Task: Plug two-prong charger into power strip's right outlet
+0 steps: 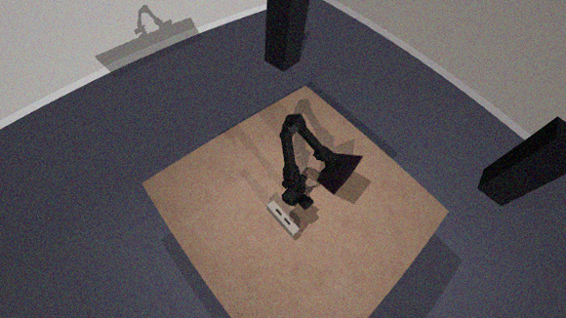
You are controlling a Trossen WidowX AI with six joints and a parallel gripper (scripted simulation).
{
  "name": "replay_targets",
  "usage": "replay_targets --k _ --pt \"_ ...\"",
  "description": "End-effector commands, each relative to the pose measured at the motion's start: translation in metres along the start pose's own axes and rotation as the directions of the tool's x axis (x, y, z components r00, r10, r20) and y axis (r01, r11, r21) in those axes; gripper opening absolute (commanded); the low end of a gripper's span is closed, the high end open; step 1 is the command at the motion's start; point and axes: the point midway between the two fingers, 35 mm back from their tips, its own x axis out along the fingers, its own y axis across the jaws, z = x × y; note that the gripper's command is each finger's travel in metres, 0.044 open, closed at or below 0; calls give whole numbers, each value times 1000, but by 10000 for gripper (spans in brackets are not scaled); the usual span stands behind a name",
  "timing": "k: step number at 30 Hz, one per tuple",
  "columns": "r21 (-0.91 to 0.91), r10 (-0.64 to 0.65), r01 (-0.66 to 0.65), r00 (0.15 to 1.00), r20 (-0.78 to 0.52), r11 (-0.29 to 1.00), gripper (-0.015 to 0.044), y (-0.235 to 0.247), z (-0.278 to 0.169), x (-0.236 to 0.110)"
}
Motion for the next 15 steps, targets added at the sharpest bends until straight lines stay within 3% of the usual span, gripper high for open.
replay_targets --k 1,15 --pt "-4 -4 4 1000 7 1000 0 0 4 1" --pt "-10 -5 5 1000 8 1000 0 2 21 3"
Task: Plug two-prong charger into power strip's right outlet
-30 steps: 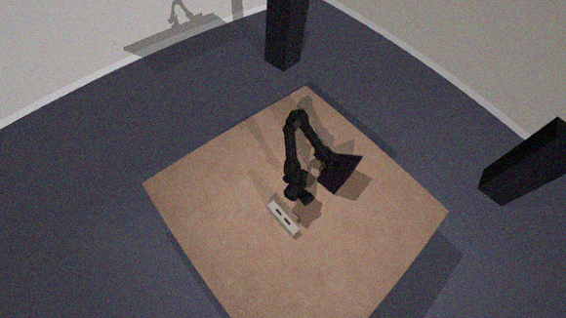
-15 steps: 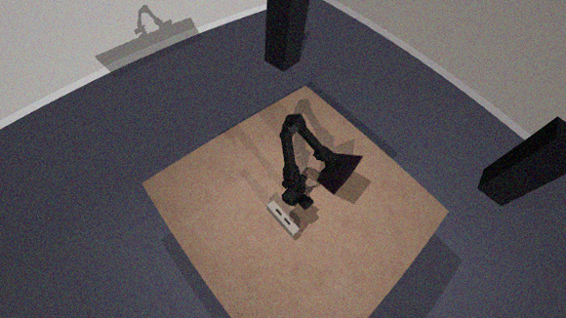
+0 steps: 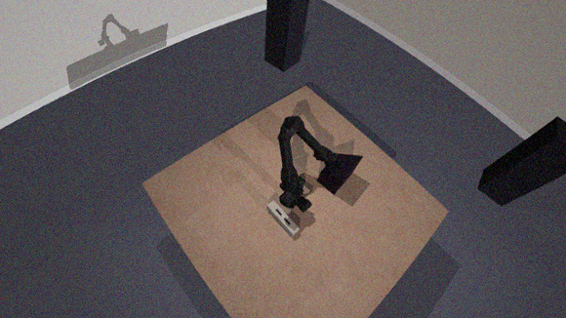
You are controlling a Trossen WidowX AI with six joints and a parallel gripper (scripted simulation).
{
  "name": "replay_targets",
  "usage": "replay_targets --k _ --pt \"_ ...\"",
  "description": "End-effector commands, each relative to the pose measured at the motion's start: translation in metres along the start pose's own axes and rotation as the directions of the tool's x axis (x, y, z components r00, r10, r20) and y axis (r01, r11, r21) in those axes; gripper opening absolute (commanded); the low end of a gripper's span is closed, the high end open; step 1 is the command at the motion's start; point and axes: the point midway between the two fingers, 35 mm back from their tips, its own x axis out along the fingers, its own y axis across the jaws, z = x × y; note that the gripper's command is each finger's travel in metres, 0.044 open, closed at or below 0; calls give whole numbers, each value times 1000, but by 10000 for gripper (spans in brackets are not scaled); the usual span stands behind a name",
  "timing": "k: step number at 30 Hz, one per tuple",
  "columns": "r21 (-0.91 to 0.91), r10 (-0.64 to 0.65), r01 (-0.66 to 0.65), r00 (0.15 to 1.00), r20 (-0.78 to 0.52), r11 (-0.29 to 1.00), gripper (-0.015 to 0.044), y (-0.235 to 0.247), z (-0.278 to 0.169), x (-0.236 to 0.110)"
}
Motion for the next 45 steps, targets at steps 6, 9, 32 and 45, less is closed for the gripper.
replay_targets --k 6,9,32,45 --pt "-4 -4 4 1000 7 1000 0 0 13 0" --pt "-5 -4 4 1000 7 1000 0 0 17 1" --pt "-15 -6 6 1000 9 1000 0 3 44 6" --pt "-16 -6 6 1000 9 1000 0 2 44 6"
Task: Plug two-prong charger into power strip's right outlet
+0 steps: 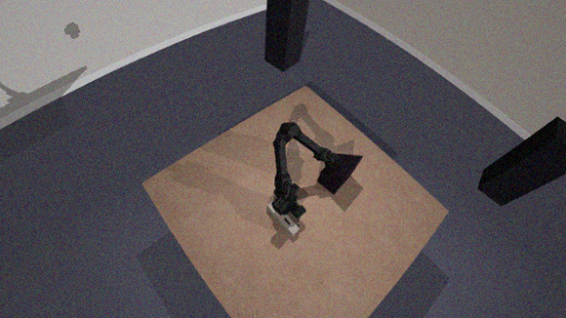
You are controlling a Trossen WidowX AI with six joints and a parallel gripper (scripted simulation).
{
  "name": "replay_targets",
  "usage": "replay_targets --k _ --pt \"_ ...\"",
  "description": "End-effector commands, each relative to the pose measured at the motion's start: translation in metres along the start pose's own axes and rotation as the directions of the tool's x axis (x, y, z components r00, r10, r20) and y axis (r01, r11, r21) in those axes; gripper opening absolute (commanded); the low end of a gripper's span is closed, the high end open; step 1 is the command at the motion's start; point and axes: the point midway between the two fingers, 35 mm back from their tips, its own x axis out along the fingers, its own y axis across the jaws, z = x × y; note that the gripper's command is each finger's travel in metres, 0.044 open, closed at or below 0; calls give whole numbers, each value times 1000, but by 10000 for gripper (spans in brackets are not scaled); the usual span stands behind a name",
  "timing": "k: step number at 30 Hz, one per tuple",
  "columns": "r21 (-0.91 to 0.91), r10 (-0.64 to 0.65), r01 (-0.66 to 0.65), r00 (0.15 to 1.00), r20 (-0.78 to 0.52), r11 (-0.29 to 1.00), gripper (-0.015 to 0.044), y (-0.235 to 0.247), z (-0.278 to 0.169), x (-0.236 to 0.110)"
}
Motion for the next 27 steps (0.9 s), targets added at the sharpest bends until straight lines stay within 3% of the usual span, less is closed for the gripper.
replay_targets --k 1,27 --pt "-5 -5 5 1000 2 1000 0 -1 1 -1" --pt "-5 -5 5 1000 2 1000 0 -2 4 -1"
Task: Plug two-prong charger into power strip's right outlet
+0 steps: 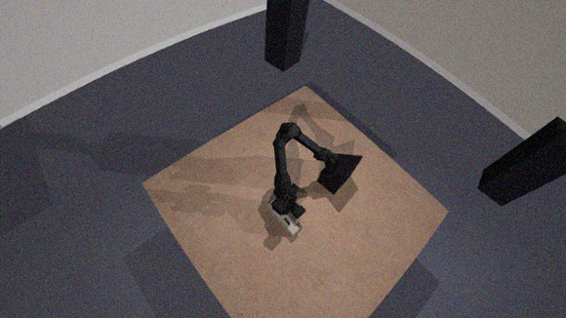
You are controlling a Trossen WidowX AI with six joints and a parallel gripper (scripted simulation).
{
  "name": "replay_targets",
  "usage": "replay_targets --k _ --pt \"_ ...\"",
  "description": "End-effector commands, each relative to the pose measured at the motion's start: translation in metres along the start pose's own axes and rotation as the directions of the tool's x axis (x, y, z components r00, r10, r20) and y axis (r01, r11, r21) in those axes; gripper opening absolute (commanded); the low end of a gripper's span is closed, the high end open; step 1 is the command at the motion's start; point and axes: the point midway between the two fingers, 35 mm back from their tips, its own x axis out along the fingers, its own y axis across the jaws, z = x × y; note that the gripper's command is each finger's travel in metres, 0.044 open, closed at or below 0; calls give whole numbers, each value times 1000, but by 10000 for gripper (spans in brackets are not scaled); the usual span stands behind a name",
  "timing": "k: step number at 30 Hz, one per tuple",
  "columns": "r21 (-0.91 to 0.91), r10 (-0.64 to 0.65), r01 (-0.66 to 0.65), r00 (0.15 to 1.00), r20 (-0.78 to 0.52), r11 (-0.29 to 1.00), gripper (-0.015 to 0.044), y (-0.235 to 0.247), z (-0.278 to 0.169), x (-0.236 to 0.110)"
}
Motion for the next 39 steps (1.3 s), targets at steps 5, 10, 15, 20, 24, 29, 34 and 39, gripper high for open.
replay_targets --k 5,10,15,20,24,29,34,39 --pt "-5 -5 5 1000 2 1000 0 -1 2 -1" --pt "-5 -5 5 1000 2 1000 0 -1 3 -1" --pt "-5 -5 5 1000 2 1000 0 -1 4 -1" --pt "-4 -5 5 1000 2 1000 0 -1 4 -1" --pt "-4 -5 5 1000 2 1000 0 -1 5 -1" --pt "-4 -5 5 1000 2 1000 0 -1 6 -1" --pt "-4 -5 5 1000 2 1000 0 -1 6 -1" --pt "-4 -5 5 1000 2 1000 0 -1 7 -1"
